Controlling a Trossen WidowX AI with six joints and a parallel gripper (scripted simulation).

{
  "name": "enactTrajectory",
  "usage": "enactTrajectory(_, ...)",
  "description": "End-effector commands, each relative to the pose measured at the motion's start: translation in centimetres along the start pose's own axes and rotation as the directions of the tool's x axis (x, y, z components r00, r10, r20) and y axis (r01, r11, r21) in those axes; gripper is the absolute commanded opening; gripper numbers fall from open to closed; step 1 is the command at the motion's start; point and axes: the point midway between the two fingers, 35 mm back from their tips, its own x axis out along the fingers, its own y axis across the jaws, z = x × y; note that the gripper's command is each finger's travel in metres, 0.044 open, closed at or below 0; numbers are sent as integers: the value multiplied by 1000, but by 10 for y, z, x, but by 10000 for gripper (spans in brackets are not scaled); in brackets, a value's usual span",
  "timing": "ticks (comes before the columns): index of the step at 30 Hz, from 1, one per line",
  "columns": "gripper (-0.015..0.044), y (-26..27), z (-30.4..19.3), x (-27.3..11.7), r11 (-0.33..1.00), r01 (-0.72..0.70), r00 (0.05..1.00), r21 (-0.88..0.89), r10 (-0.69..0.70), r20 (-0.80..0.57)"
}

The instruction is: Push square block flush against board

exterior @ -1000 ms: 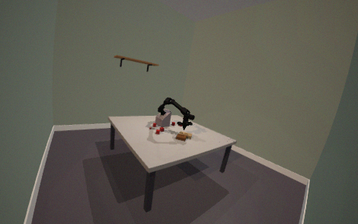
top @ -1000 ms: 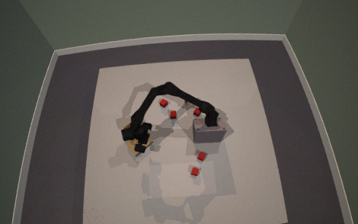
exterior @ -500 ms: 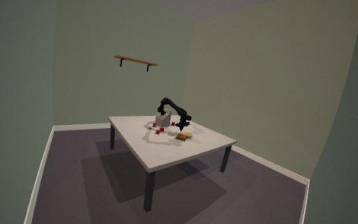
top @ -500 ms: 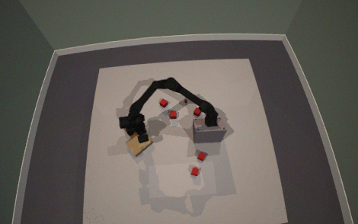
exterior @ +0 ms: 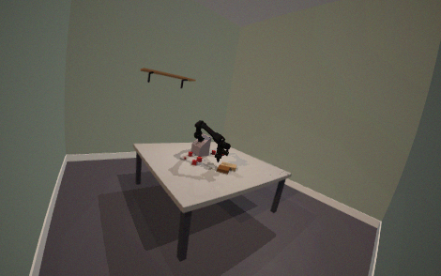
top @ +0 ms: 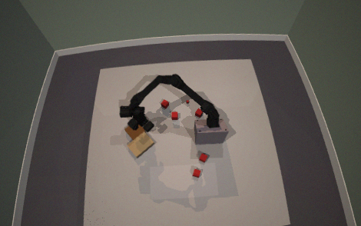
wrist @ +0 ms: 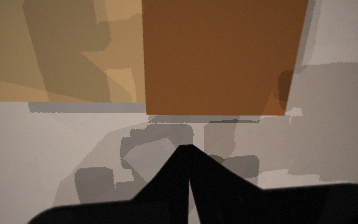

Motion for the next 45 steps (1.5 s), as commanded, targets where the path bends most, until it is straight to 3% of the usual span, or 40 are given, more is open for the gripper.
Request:
enactTrajectory(1,0,-15,-13,-1,994,6,1000,-108,-7,-5)
enactTrajectory(7,0,-17,-15,2,991,7,1000,-131,-7,-6)
enactTrajectory(12,0,-17,-16,54,991,8,1000,-131,-9,-8)
enactTrajectory(45,0,-15,5,54,991,8,1000,-130,-9,-7)
